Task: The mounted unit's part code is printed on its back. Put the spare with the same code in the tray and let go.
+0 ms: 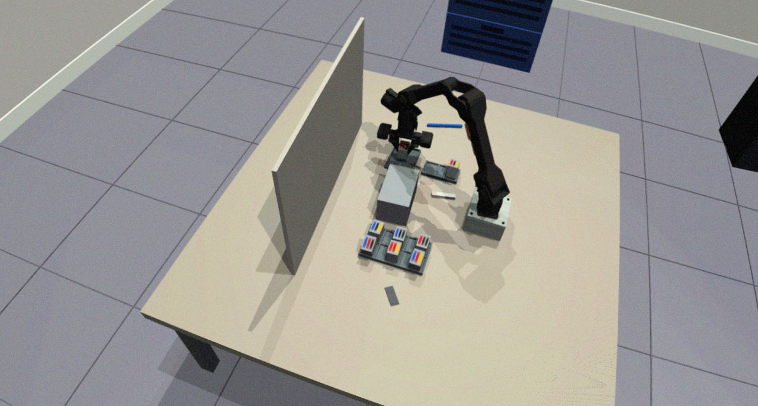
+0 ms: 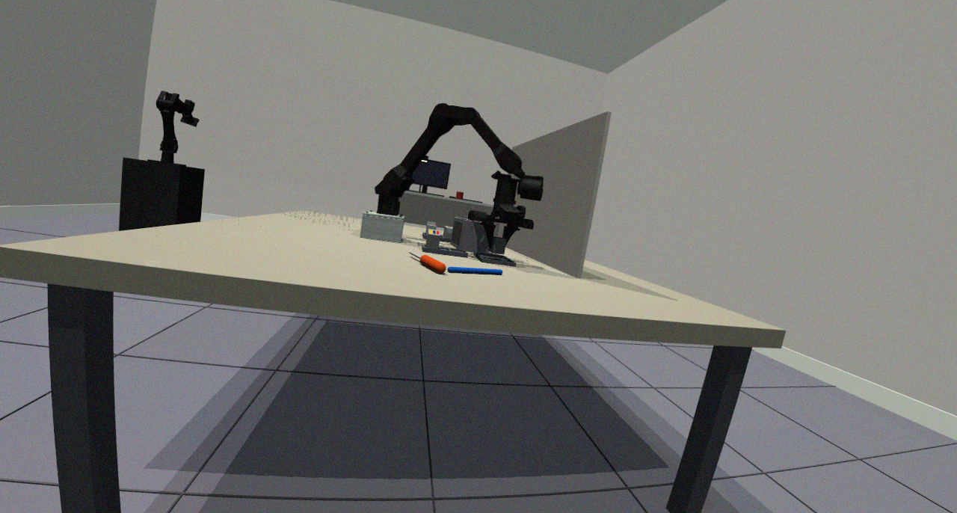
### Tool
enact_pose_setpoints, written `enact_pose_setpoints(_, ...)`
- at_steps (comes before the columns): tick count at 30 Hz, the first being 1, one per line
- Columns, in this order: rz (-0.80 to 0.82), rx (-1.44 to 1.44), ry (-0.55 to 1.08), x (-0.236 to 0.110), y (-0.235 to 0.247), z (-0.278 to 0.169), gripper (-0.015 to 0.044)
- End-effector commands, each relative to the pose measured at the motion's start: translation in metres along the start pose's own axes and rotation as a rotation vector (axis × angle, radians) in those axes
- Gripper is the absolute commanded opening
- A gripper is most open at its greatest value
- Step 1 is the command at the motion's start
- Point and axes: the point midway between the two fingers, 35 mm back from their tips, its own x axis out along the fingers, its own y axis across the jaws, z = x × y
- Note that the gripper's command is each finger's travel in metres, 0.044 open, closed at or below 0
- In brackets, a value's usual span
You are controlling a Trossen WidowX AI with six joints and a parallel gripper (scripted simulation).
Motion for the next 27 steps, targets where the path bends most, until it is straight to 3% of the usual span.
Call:
enact_pose_setpoints(1, -0.002, 0.002, 0.005, 0.0049, -0.0015, -0.0015, 0.0000)
enact_pose_setpoints(11, -0.002, 0.002, 0.005, 0.0126, -0.0031, -0.0026, 0.0000)
enact_pose_setpoints(27, -0.001, 0.000, 0.001, 0.0098, -0.0020, -0.0014, 0.0420)
